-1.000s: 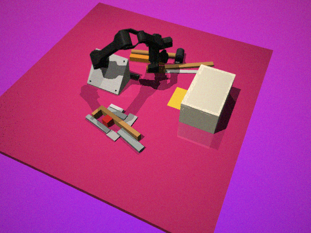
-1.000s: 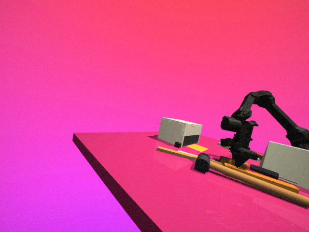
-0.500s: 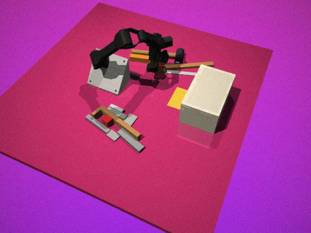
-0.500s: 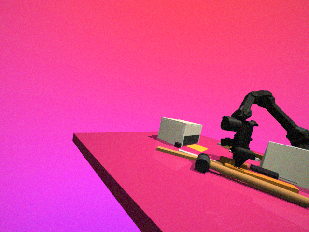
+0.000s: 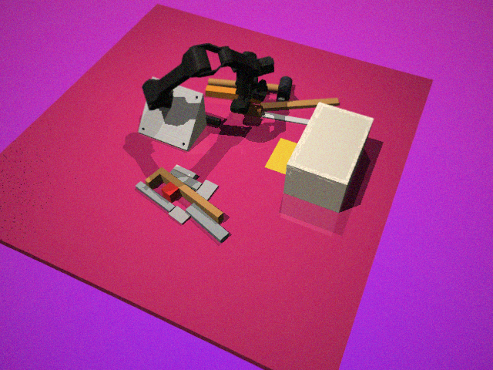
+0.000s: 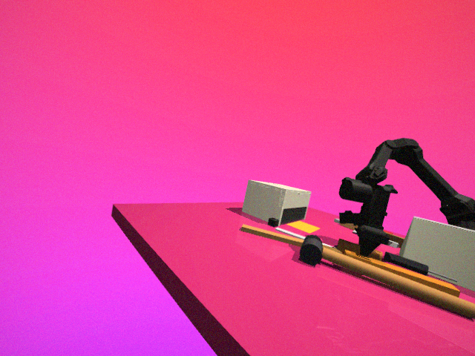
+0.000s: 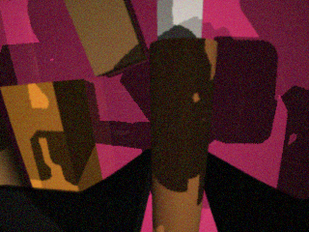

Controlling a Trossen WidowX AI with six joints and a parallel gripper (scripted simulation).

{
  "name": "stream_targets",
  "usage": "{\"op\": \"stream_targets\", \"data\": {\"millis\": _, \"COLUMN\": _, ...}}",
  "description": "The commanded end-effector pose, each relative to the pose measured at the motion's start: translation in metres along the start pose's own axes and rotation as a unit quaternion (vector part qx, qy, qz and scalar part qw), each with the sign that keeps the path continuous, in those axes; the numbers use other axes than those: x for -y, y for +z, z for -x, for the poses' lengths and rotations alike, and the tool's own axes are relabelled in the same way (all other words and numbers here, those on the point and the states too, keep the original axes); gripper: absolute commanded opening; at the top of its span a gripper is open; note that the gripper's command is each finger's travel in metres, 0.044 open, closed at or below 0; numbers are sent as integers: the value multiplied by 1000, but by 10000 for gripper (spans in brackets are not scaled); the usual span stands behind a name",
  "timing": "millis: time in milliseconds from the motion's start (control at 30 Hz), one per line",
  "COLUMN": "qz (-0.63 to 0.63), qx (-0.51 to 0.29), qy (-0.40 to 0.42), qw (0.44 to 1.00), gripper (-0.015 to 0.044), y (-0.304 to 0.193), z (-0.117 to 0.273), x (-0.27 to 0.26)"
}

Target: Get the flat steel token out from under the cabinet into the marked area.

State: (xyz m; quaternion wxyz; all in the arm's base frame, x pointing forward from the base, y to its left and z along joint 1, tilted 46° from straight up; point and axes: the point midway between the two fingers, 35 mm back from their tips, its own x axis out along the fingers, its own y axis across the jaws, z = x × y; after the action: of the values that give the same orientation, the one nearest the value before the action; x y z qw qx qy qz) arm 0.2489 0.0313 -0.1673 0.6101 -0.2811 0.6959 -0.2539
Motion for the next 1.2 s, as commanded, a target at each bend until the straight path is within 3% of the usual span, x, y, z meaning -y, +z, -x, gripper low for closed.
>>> {"op": "stream_targets", "data": {"millis": 0, "qz": -20, "qx": 2, "qy": 1, "qw": 1000, "gripper": 0, "y": 2, "z": 1, "x": -2}}
{"op": "stream_targets", "data": {"millis": 1167, "qz": -144, "qx": 1, "qy": 1, "qw": 990, "gripper": 0, "y": 3, "z": 2, "x": -14}}
